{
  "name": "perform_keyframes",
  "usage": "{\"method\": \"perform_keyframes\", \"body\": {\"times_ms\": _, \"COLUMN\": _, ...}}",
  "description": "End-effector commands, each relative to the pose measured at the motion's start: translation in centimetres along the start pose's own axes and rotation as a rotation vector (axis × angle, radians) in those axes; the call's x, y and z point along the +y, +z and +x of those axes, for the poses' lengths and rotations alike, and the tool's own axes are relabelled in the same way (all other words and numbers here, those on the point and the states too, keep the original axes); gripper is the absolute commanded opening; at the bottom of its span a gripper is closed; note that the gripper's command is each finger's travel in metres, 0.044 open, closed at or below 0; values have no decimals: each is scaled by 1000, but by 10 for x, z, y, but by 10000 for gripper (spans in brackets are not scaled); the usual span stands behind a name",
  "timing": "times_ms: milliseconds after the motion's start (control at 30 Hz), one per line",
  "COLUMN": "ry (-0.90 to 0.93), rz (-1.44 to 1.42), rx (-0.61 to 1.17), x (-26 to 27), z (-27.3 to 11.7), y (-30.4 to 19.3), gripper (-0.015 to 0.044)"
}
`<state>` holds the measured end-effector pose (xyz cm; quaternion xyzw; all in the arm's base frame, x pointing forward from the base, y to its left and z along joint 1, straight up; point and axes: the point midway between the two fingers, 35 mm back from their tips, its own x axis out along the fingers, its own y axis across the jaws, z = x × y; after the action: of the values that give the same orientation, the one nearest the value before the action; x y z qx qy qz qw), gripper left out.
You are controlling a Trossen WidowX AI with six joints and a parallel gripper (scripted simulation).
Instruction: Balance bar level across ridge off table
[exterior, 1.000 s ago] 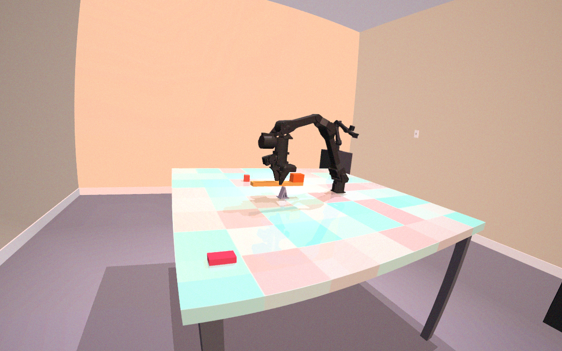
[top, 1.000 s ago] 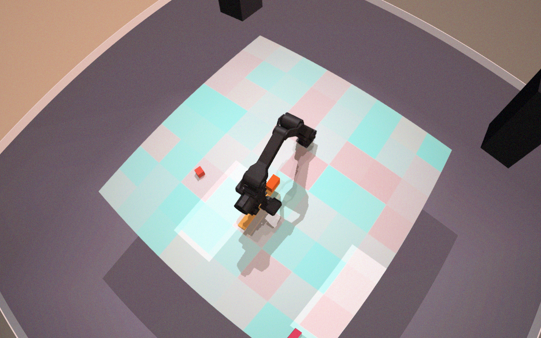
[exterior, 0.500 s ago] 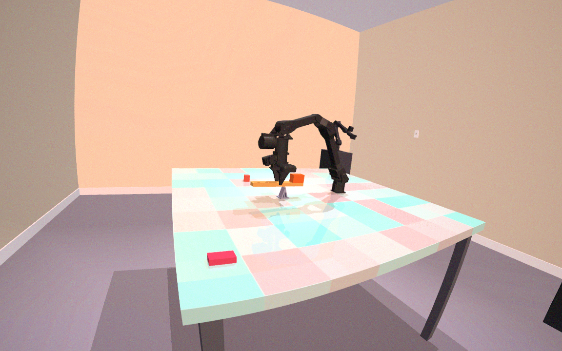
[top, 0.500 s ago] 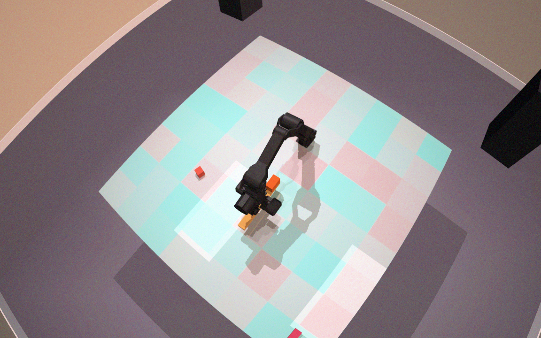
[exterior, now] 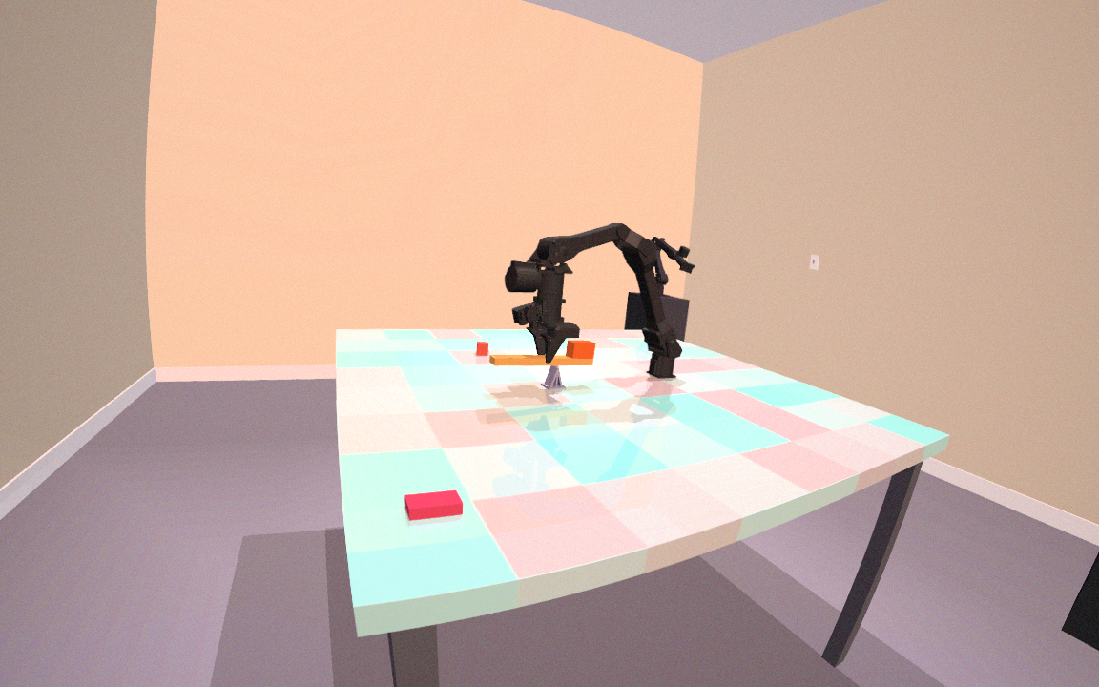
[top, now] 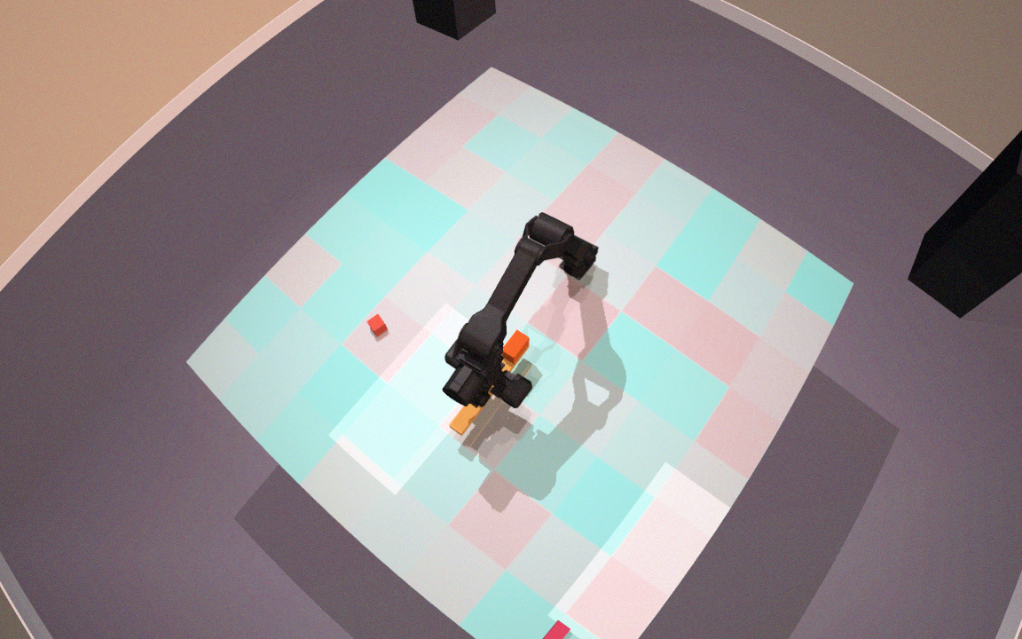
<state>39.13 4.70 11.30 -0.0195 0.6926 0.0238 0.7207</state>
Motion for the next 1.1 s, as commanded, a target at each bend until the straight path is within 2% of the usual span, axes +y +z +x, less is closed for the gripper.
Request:
{"method": "perform_keyframes", "body": {"times_ms": 0, "ry": -2, "rz": -3, "rx": -3, "x": 0, "z": 0, "y": 0, "gripper": 0}}
{"method": "perform_keyframes", "body": {"times_ms": 1067, "ry": -2, "rz": -3, "rx": -3, "x": 0, "z": 3, "y": 0, "gripper": 0}}
